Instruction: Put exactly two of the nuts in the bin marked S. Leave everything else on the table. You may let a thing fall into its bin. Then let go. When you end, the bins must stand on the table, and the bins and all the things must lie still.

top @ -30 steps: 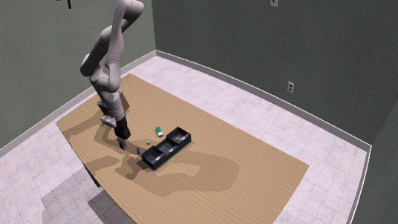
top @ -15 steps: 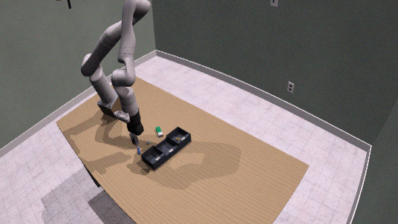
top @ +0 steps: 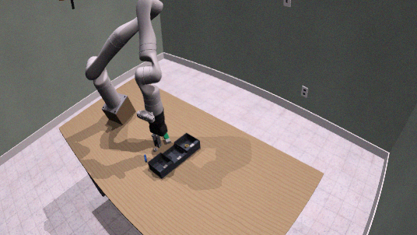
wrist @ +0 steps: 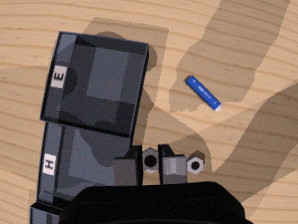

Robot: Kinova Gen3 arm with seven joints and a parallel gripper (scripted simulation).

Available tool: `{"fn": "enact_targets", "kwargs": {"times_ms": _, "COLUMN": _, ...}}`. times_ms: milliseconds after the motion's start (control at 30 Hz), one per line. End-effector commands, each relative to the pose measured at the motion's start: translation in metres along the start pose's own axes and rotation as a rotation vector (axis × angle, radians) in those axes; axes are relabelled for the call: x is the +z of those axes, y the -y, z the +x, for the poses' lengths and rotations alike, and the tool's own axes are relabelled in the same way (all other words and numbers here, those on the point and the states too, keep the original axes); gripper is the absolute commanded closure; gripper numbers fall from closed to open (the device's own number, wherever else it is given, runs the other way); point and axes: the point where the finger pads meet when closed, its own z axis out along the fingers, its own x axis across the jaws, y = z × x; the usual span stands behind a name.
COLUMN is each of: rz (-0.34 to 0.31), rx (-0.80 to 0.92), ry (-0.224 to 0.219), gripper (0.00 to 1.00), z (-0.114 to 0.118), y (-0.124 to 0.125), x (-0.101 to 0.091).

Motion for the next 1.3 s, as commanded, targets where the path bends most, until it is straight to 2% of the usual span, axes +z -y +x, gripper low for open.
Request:
{"fn": "enact_targets", "kwargs": {"times_ms": 0, "rz": 0.009, "rx": -0.029, "ry": 0.003, "gripper": 0.66, "z": -0.014, "y": -0.017, "x": 0.001}}
{"fn": "enact_targets", "kwargs": {"times_ms": 167, "rz": 0.009, "rx": -0.029, "ry": 0.003, "gripper": 0.66, "z": -0.031, "y": -0.038, "x": 0.001}}
{"fn": "enact_targets", "kwargs": {"times_ms": 200, "rz": 0.009, "rx": 0.021, "ry": 0.004, "gripper": 0.66, "z": -0.034, "y": -0.043, "x": 0.001}}
{"fn": "enact_targets", "kwargs": {"times_ms": 267, "rz": 0.009, "rx": 0.021, "ry": 0.004, "gripper": 0.66, "z": -0.034, "y": -0.043, "x": 0.001}}
{"fn": "enact_targets", "kwargs": {"times_ms": 433, "rz": 0.008, "rx": 0.233, "ry": 0.005, "gripper": 0.66, "z": -0.052, "y": -0.067, "x": 0.001}}
{"fn": "enact_targets", "kwargs": {"times_ms": 700, "rz": 0.008, "rx": 0.233, "ry": 0.005, "gripper": 0.66, "z": -0.08, "y": -0.103, "x": 0.001}}
{"fn": "enact_targets", "kwargs": {"times_ms": 1267, "rz": 0.008, "rx": 0.233, "ry": 0.005, "gripper": 0.66, "z": -0.079, "y": -0.102, "x": 0.001}}
